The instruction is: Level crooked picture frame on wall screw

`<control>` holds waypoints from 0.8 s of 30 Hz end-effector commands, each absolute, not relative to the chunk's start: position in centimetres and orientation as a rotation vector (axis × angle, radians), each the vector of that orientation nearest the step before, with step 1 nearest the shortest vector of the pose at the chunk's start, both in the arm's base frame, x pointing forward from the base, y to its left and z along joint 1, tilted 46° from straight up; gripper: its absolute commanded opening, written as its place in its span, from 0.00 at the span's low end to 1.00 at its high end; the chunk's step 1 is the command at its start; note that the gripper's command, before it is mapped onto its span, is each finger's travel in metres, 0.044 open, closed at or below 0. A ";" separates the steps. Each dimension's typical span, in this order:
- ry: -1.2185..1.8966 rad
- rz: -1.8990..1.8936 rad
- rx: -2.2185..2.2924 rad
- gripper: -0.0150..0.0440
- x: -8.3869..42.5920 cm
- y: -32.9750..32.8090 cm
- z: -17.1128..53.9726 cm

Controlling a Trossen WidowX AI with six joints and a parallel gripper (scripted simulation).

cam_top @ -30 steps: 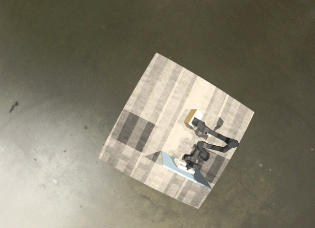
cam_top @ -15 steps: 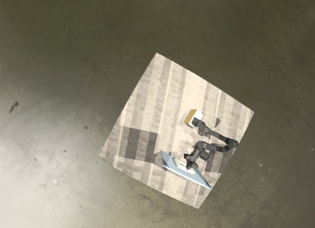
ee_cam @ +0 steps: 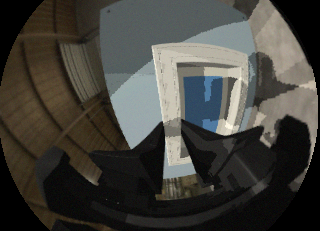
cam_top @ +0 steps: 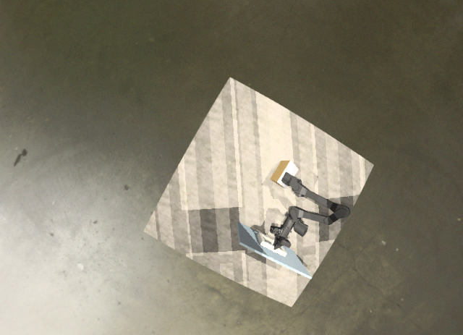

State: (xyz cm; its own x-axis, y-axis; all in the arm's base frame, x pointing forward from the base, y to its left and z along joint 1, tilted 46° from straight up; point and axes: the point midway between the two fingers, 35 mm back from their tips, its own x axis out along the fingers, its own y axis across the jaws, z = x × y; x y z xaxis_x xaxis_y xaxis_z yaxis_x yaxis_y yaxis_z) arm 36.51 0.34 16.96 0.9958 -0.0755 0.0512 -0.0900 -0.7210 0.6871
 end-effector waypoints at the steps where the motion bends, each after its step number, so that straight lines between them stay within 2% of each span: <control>1: -0.114 0.025 2.375 0.48 36.5 0.3 17.0; 6: -0.114 0.025 2.375 0.69 36.5 0.3 17.0; 11: -0.115 0.022 2.368 0.69 36.0 0.5 17.1; 24: -0.125 -0.030 2.240 0.69 27.0 1.5 16.6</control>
